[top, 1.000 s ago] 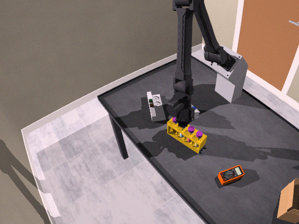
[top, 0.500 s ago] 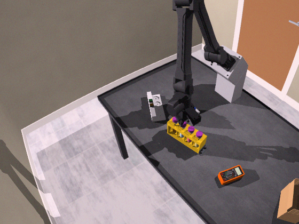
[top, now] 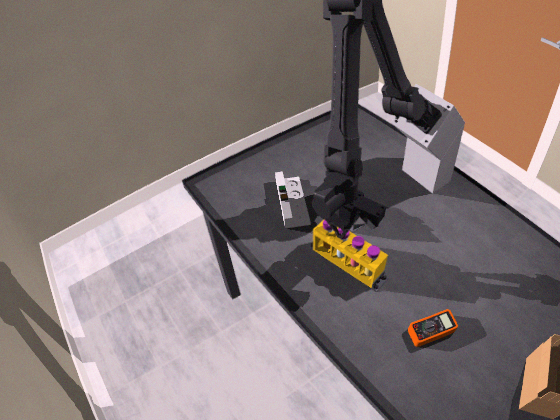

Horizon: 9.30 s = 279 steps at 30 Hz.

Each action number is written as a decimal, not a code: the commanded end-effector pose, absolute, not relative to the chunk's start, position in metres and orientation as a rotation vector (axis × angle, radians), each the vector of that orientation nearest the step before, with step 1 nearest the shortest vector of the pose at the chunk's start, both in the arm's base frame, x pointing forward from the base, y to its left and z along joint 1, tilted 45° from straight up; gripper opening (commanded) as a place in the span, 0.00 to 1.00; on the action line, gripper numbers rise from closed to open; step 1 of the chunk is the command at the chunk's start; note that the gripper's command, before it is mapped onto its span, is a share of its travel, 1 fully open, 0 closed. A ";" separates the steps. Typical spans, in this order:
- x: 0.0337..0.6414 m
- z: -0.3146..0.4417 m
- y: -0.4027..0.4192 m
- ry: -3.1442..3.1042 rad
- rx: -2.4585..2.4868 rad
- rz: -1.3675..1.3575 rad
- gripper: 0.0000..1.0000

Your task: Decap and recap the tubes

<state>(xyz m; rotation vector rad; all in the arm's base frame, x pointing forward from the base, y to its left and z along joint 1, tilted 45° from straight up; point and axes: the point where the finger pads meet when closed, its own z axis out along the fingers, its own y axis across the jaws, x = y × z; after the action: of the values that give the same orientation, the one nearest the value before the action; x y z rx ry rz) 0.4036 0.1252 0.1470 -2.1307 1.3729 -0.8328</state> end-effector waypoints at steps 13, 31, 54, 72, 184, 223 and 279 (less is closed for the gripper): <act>0.408 0.156 0.127 1.317 -2.154 -0.863 0.49; 0.408 0.156 0.127 1.967 -1.361 -0.501 0.49; 0.412 0.163 0.125 2.295 -0.320 -0.051 0.49; 0.410 0.163 0.129 2.285 0.505 0.320 0.49; 0.405 0.158 0.118 1.706 -1.750 -0.693 0.00; 0.400 0.158 0.121 1.870 -1.531 -0.581 0.49; 0.400 0.160 0.126 2.309 -0.347 -0.057 0.00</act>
<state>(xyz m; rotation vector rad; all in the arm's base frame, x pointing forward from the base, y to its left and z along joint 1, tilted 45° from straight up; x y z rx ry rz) 0.3981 0.1242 0.1531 -0.3538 2.3220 -0.0629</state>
